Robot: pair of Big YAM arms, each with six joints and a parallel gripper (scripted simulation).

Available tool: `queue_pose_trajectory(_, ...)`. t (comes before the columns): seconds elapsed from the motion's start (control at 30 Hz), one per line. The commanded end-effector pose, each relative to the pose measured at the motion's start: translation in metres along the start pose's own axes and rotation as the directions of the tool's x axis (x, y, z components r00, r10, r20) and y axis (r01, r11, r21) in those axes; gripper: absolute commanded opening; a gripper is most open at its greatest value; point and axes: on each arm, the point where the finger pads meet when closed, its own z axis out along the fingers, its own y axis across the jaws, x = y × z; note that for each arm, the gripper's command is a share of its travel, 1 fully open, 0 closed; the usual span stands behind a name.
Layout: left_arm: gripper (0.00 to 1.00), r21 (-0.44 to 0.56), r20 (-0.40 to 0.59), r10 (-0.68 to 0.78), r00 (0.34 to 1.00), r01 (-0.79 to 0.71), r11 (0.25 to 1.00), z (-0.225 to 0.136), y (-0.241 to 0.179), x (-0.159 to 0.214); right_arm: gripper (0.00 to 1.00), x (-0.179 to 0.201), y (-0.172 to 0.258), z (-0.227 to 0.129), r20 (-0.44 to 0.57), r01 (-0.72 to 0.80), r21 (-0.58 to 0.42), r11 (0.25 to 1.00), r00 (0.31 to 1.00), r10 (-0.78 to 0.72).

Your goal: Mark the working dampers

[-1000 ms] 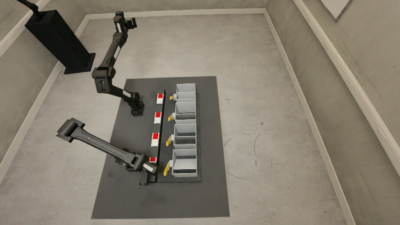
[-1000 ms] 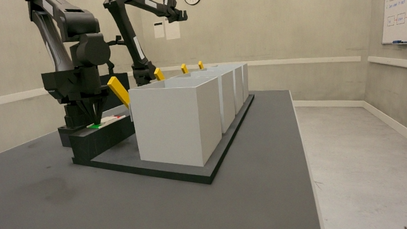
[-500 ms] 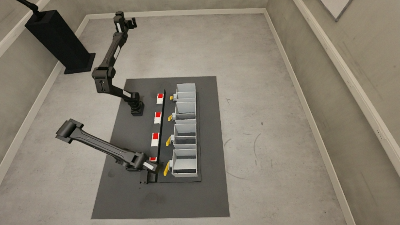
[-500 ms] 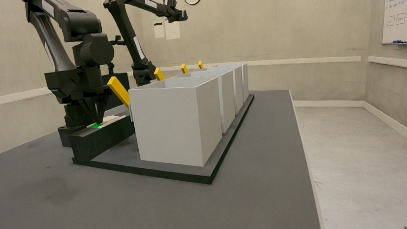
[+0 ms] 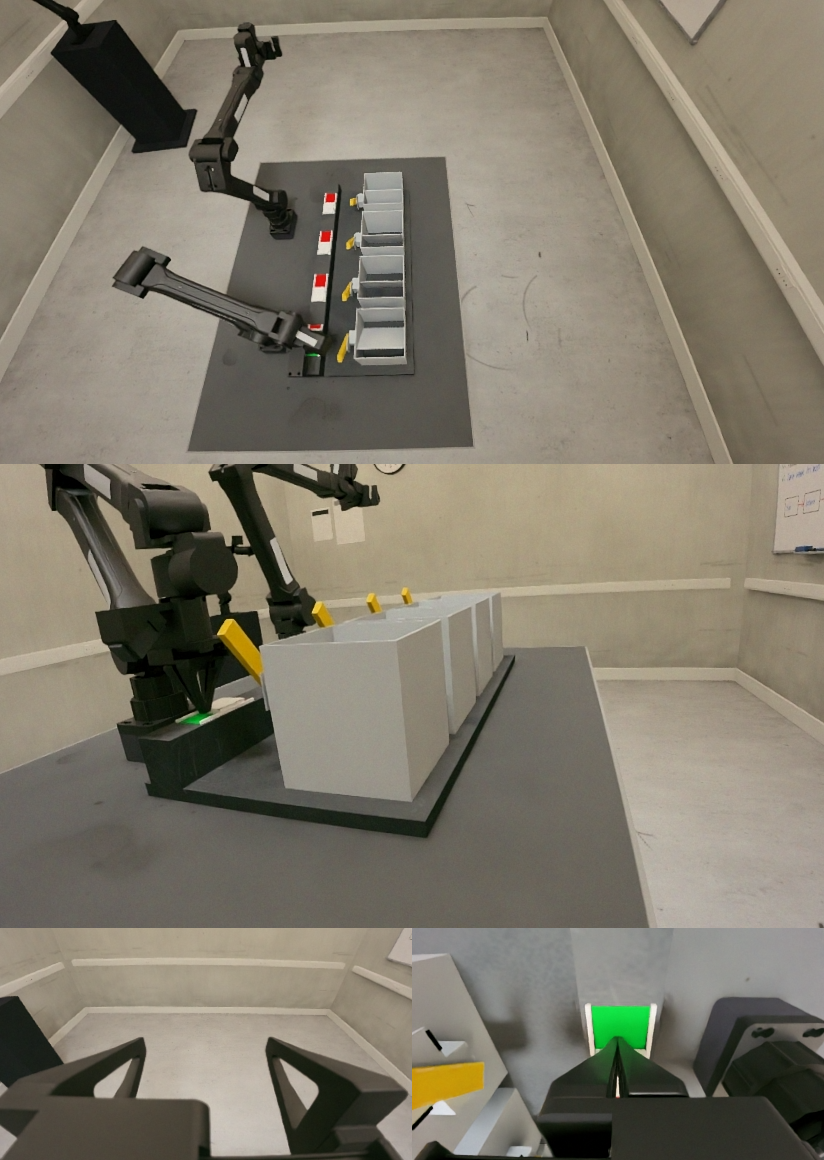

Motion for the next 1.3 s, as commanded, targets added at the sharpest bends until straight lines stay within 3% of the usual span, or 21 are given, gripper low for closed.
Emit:
queue_pose_trajectory(0.0, 1.0, -0.004, 0.053, 0.012, 0.999, -0.012, 1.0, -0.0002, 0.0032, -0.0364, 0.0, 0.0035, 0.0023, -0.0038, -0.002, -0.004, -0.008, 1.0, 1.0, 0.004)
queue_pose_trajectory(1.27, 1.0, -0.004, 0.053, 0.012, 0.999, -0.012, 1.0, -0.0002, 0.0032, -0.0364, 0.0, 0.0108, 0.0035, -0.0044, -0.002, -0.006, -0.009, 1.0, 1.0, 0.006)
